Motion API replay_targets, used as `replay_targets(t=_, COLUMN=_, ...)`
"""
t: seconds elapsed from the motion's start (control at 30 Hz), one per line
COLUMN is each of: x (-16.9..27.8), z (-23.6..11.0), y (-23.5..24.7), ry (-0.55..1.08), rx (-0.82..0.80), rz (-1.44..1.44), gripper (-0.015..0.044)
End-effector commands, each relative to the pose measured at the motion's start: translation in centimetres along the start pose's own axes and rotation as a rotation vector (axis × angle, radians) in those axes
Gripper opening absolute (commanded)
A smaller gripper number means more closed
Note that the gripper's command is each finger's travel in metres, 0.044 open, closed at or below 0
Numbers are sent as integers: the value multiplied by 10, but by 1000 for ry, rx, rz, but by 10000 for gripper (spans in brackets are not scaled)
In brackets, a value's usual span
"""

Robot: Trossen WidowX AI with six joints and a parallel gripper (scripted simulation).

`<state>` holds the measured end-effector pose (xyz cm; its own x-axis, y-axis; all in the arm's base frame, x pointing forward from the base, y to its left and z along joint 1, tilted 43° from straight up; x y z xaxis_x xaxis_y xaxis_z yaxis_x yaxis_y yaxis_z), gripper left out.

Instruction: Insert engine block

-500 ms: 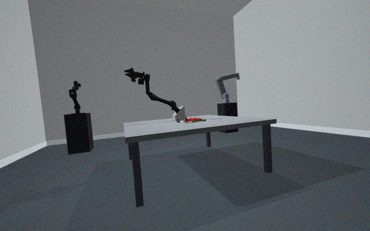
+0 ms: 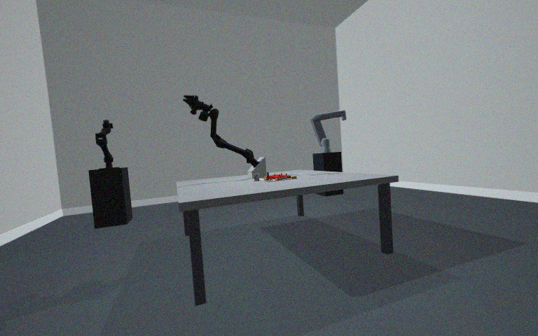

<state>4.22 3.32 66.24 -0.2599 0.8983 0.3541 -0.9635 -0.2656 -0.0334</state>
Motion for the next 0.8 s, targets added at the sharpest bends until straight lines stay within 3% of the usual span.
replay_targets(t=0.0, x=14, z=-10, y=-26, ry=66, rx=100, rz=-55, gripper=440)
replay_targets(t=0.4, x=40, z=-49, y=-102, ry=243, rx=394, rz=-235, gripper=440)
replay_targets(t=0.77, x=37, z=-93, y=-166, ry=361, rx=662, rz=-429, gripper=440)
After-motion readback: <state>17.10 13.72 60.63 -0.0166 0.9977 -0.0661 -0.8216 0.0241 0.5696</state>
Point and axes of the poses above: the point midway between the two fingers, 35 mm back from their tips, its own z axis out along the fingers, its own y axis across the jaws, x = y × z, the point moved 9 cm from there along -z, back along the fingers, and after that the axes turned 13 degrees about z, right-handed, at the moved point
